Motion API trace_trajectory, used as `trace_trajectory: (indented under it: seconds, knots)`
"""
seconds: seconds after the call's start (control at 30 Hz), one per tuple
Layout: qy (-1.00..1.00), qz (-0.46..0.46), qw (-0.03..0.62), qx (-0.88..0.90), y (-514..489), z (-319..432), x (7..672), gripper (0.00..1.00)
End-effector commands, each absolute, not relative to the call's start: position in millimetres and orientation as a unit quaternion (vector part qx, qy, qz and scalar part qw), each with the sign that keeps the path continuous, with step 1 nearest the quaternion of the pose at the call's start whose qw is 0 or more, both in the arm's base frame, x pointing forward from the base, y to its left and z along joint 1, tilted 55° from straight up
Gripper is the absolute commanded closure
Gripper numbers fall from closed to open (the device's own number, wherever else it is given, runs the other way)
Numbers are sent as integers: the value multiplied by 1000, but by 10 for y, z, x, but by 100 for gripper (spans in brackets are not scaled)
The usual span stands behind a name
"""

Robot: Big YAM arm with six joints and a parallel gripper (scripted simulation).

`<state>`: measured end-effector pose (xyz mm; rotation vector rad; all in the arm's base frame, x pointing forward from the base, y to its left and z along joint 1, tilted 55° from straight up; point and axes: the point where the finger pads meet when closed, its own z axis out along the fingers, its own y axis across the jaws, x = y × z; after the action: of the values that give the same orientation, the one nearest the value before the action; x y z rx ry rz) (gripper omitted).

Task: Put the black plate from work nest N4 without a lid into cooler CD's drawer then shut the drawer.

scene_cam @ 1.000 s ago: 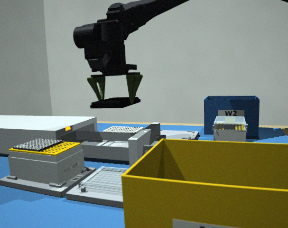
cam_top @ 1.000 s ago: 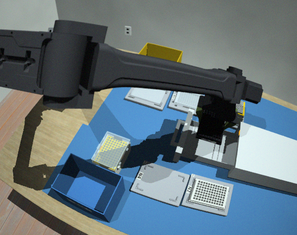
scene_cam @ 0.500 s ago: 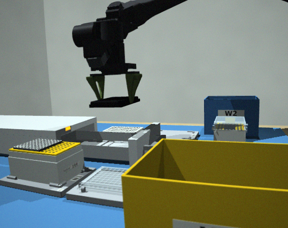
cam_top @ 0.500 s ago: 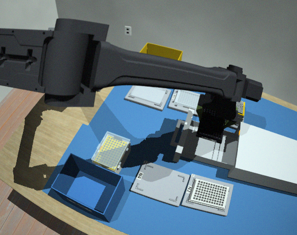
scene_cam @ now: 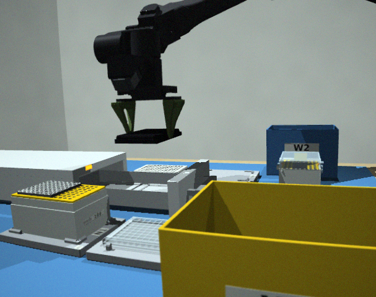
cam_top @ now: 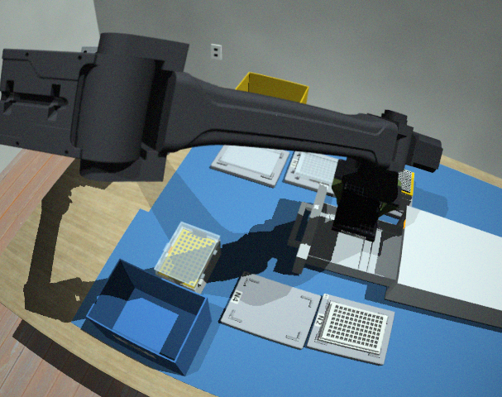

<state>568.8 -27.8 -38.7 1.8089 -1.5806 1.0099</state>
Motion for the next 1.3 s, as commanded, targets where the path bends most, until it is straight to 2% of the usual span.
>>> trace_trajectory:
  seconds: [0.0, 1.27]
  knots:
    - [-591, 377, 260, 664, -416, -312, 5771, 100]
    - [-588, 372, 266, 667, -784, -654, 5808, 100]
